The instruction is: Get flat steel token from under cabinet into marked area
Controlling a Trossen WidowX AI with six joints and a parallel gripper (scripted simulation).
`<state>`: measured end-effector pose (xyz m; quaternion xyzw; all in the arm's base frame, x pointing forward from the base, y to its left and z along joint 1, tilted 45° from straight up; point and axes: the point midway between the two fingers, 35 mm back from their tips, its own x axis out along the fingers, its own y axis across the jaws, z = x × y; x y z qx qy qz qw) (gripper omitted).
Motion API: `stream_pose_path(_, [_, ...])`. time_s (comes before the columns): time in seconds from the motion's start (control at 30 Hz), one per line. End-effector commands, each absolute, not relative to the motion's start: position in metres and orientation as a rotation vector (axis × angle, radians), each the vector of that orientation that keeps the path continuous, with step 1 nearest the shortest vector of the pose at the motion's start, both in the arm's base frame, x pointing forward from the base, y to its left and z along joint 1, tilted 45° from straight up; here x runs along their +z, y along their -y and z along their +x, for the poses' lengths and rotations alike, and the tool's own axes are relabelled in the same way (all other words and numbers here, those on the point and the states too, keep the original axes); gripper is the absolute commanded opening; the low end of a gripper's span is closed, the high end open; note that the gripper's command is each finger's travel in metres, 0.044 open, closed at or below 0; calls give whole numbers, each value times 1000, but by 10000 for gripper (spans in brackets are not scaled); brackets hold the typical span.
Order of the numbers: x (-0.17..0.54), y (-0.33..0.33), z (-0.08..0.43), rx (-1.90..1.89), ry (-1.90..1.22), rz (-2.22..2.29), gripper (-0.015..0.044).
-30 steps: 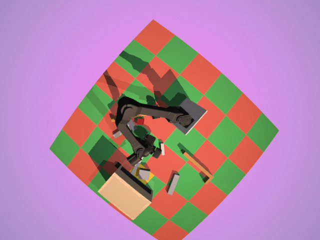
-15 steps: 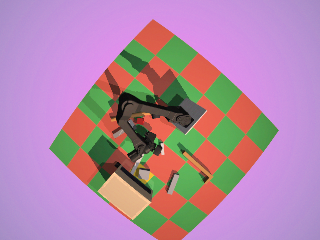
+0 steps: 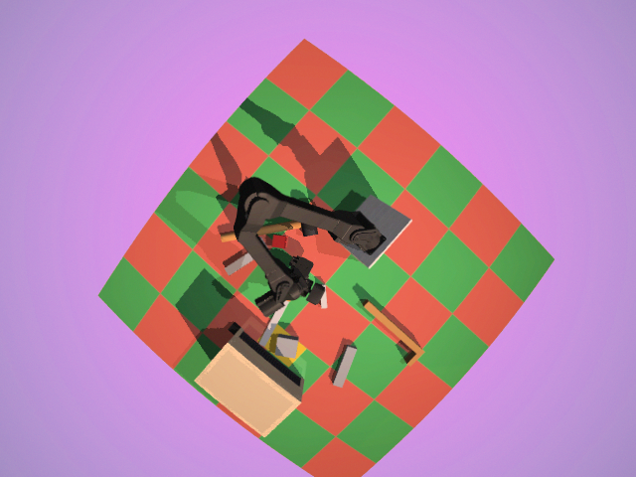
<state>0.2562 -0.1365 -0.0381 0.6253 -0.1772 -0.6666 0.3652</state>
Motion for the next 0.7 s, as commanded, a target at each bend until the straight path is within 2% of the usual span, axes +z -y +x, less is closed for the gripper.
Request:
stream_pose_path(0.0, [-38,138,247,-1723,448,1600,0])
stream_pose_path(0.67, [-30,145,244,-1716,431,1587,0])
